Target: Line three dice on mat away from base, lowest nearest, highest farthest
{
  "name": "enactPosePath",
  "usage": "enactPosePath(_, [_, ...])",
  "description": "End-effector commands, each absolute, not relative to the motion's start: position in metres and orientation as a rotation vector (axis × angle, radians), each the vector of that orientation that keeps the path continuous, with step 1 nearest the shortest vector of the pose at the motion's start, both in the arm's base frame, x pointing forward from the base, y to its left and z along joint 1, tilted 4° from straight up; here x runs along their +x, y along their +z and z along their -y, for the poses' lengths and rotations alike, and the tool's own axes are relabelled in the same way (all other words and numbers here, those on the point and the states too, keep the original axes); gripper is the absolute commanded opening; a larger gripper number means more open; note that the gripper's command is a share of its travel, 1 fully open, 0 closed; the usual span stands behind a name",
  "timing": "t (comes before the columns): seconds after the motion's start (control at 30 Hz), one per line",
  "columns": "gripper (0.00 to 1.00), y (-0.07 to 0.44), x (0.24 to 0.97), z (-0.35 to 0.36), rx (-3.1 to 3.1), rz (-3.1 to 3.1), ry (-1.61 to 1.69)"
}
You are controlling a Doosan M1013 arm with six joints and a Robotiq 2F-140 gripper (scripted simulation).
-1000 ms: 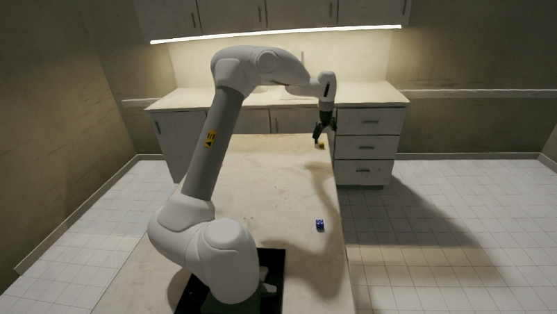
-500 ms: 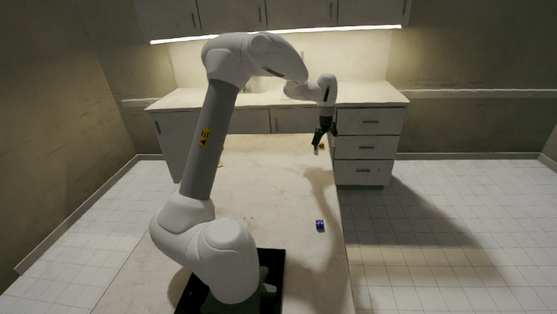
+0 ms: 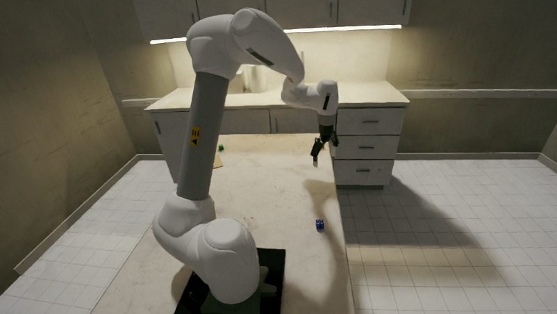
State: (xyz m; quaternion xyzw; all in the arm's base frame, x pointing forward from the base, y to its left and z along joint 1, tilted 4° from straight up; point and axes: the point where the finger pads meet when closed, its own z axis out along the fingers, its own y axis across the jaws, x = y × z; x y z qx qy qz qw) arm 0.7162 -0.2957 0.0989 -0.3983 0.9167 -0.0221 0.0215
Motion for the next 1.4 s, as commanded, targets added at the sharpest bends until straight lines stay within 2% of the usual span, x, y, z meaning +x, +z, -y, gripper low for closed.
enactPosePath(0.0, [1.0, 0.099, 0.695, 0.296, -1.234, -2.838, -0.071])
enactPosePath(0.43, [1.0, 0.091, 0.554, 0.291, -1.234, -2.838, -0.071])
enactPosePath(0.5, [1.0, 0.091, 0.554, 0.291, -1.234, -2.838, -0.071])
enactPosePath(0.97, [1.0, 0.082, 0.413, 0.286, -1.234, -2.838, -0.071])
enactPosePath(1.37, [1.0, 0.078, 0.348, 0.284, -1.234, -2.838, -0.071])
